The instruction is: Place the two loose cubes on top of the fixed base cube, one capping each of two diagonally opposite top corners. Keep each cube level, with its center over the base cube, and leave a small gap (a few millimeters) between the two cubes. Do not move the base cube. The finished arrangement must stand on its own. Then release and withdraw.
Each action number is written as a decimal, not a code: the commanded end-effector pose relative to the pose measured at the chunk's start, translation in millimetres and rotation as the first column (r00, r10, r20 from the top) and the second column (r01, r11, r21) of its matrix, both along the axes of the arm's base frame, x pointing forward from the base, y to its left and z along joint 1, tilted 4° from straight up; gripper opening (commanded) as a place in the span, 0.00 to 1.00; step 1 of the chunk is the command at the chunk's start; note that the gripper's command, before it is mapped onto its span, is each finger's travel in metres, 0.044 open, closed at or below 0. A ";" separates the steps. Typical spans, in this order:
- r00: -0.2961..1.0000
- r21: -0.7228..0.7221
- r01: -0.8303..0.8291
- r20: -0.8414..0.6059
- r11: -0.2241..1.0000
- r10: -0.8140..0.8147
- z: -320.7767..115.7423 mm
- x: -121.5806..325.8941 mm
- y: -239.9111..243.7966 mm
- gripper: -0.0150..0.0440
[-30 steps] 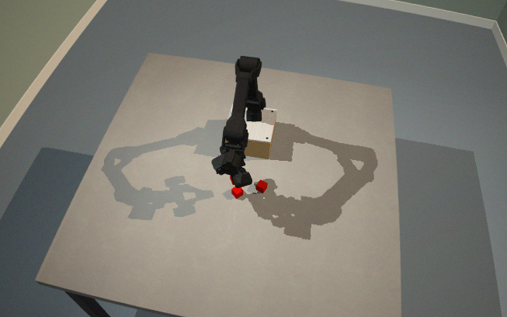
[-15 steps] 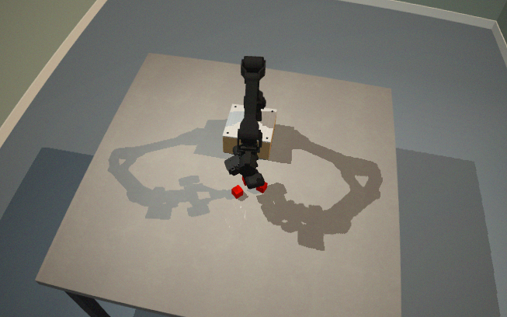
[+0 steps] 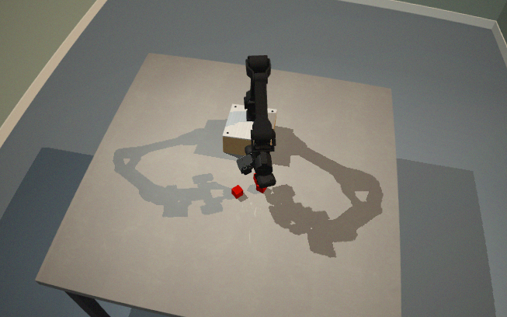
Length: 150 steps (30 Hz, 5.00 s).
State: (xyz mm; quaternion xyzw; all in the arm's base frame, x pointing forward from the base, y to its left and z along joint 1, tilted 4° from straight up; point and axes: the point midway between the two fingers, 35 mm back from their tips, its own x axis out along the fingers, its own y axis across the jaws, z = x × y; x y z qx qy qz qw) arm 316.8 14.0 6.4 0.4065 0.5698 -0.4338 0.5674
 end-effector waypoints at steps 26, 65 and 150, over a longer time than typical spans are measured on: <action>1.000 0.004 0.026 -0.009 1.000 -0.026 -21.8 -15.8 33.5 0.43; 1.000 0.004 0.026 -0.010 1.000 -0.026 -37.9 -16.9 33.1 0.60; 0.940 0.009 -0.341 -0.017 0.940 0.341 -62.4 13.3 -83.6 0.70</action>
